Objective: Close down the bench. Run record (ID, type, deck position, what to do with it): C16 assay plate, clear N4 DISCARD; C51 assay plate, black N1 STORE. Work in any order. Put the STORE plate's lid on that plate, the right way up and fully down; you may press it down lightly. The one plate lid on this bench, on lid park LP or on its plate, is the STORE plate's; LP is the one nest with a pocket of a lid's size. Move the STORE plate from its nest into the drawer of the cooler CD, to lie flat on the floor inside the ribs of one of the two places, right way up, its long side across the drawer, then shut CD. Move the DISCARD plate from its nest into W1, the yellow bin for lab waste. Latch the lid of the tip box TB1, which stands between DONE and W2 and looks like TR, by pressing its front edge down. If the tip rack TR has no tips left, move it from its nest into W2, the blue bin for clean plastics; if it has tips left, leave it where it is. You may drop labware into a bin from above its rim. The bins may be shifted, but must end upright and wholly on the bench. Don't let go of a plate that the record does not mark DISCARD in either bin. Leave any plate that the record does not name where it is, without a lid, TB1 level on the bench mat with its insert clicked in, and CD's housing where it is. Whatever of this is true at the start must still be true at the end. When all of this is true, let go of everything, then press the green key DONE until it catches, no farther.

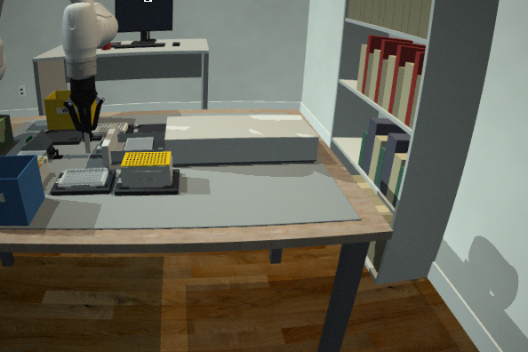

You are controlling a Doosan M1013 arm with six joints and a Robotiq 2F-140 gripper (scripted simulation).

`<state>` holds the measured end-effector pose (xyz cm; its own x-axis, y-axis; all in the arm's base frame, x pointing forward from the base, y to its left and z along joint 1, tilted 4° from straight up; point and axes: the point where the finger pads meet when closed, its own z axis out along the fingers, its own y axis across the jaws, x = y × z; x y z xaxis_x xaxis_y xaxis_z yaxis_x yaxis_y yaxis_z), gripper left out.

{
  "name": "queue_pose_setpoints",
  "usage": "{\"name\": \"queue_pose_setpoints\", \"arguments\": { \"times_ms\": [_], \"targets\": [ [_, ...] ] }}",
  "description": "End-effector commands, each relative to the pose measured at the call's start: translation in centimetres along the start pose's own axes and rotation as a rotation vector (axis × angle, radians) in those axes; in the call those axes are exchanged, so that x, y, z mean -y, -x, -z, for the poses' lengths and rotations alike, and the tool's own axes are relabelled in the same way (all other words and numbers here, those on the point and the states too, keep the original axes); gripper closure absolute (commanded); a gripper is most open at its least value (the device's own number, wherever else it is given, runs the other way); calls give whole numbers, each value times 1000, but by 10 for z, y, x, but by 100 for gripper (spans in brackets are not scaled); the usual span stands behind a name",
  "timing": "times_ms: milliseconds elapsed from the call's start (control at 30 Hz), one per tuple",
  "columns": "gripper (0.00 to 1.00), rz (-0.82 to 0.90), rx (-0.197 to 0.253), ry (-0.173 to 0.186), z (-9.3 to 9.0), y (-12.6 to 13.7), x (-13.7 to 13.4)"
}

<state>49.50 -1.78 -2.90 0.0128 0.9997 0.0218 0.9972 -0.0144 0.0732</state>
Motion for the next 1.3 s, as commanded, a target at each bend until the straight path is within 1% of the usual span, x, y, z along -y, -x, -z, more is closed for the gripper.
{"name": "queue_pose_setpoints", "arguments": {
  "times_ms": [0,200,1267],
  "targets": [
    [100,0,0,0,-4,0,0],
    [100,0,0,0,-9,0,0],
    [100,0,0,0,-9,0,0]
  ]
}}
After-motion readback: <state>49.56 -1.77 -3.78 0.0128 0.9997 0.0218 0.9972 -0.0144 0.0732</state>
